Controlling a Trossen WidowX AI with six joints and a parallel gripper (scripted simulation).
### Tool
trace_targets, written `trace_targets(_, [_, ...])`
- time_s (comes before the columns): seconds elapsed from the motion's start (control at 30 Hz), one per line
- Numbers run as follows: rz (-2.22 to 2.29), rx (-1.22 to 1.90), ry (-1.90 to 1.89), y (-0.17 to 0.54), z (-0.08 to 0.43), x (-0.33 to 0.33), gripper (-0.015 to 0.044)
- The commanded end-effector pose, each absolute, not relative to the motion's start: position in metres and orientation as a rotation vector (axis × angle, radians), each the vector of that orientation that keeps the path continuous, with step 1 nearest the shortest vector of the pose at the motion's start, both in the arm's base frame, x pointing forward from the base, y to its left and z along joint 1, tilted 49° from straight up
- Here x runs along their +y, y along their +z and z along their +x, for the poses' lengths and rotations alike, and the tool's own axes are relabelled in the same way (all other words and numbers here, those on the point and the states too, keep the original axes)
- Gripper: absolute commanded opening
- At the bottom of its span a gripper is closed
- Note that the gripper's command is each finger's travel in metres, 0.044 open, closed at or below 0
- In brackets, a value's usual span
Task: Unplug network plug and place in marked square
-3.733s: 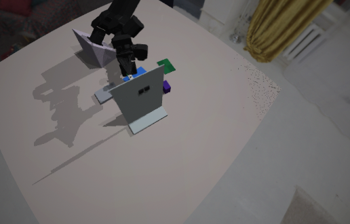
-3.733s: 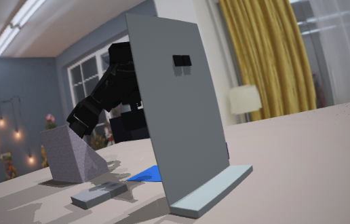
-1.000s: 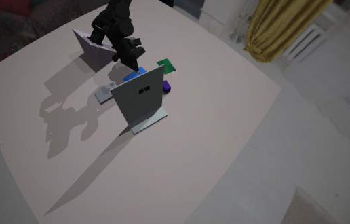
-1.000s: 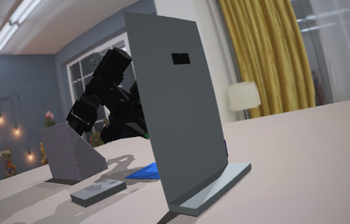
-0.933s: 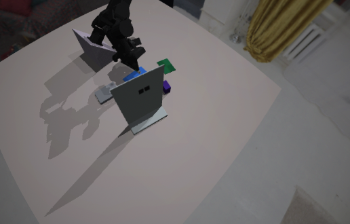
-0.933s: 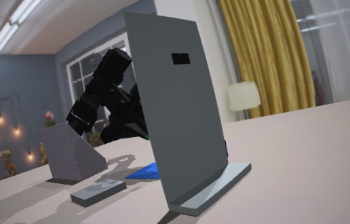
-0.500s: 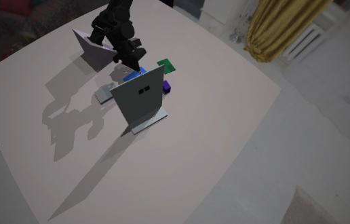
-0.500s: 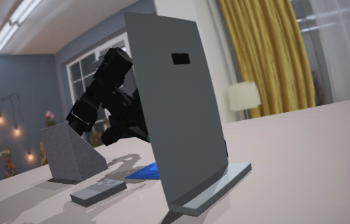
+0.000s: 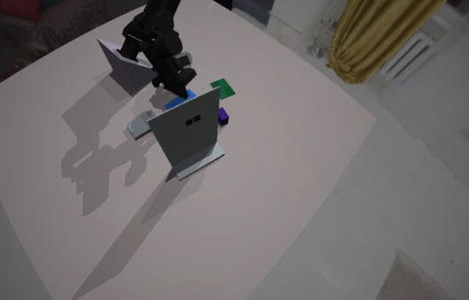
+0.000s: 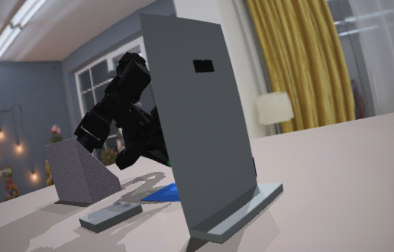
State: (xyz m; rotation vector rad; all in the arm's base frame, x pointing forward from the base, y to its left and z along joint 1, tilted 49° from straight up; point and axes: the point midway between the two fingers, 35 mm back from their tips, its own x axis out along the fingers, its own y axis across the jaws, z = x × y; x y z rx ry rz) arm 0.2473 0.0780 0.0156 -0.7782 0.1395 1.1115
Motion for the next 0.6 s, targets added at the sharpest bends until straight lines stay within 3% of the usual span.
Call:
trace_targets(0.0, [-0.776,0.148,1.110,0.012,0.247,0.080,0.0000])
trace_targets(0.57, [-0.775,0.148,1.109,0.003,0.245,0.090,0.0000])
